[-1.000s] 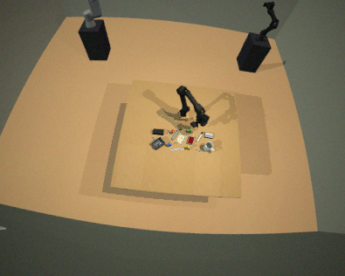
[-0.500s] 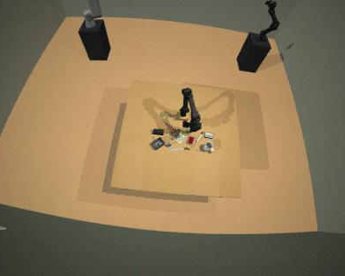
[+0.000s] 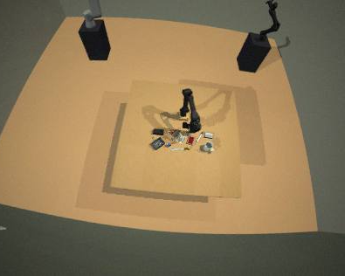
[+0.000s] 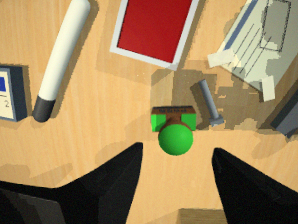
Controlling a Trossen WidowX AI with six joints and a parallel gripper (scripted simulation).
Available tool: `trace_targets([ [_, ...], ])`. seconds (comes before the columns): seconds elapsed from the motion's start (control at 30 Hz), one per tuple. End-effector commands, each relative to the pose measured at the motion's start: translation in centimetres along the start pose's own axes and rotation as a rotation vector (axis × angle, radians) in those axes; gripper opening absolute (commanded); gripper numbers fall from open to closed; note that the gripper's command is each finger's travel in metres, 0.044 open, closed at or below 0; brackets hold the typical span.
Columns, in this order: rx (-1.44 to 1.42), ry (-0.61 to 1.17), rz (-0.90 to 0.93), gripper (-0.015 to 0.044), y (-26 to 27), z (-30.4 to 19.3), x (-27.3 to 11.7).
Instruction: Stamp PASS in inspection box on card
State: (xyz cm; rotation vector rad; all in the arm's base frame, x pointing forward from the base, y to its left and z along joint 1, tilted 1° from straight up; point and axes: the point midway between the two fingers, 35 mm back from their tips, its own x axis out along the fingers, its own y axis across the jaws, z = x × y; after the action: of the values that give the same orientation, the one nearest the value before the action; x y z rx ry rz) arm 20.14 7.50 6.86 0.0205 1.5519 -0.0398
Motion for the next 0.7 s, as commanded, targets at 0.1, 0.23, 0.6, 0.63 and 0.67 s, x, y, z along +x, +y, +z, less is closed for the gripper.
trace_targets([
  [0.1,0.004,0.003,0.005,0.0211,0.1,0.0,1.1],
  [0.23,0.004,0.003,0.005,0.0211,0.1,0.0,1.8],
  [0.6,0.004,0.003,0.005,0.0211,0.1,-0.1,3.6],
  [0.63,0.004,0.003,0.005,0.0211,0.1,-0.1,3.8],
  [0.67,0.004,0.003,0.005,0.0211,0.1,-0.1,4.0],
])
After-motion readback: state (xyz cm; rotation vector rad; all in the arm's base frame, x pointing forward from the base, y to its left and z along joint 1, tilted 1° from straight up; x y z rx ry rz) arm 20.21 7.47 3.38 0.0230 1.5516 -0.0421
